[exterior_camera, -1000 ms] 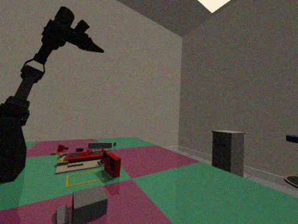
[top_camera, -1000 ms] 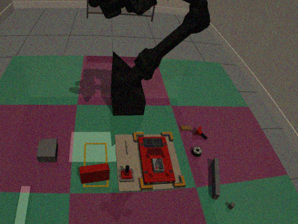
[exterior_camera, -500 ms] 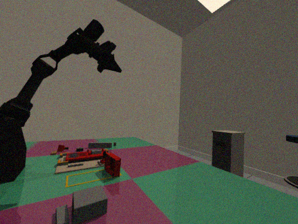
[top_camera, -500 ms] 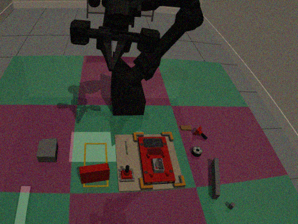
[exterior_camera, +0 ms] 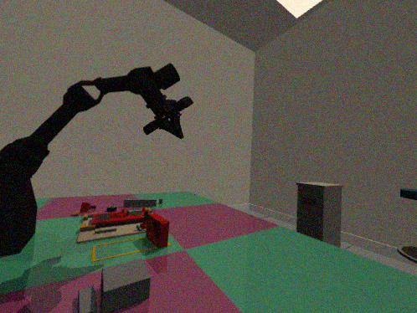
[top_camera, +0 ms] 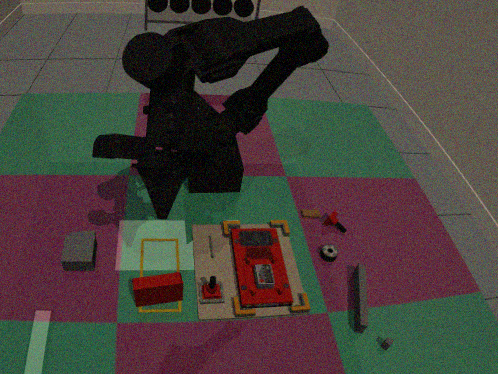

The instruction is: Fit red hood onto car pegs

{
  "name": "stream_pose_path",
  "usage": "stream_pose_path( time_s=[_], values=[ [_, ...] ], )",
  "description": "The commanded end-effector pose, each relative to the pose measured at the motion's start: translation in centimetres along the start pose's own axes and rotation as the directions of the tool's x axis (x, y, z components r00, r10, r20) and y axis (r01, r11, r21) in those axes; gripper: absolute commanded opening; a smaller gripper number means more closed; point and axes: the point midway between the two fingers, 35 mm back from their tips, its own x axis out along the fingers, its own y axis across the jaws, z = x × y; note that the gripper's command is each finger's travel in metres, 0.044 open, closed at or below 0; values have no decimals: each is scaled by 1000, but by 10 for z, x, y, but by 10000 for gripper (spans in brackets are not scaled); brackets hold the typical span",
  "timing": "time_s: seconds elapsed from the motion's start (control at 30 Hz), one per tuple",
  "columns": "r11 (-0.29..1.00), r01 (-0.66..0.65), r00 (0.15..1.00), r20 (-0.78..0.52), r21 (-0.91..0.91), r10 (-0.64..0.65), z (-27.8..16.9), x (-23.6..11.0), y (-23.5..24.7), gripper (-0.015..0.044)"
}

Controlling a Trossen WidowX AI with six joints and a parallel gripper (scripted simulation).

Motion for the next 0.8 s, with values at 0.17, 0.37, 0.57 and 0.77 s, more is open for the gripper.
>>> stream_pose_path(
  time_s=[0.17, 0.37, 0.57, 0.77],
  values=[
    [844, -294, 949, -243, -448, 201, -49, 87, 33, 0],
    [615, -481, 876, -368, -625, 311, -79, 125, 59, 0],
    [313, -617, 774, -483, -722, 409, -111, 155, 87, 0],
    [276, -627, 761, -495, -729, 419, -115, 158, 91, 0]
  ],
)
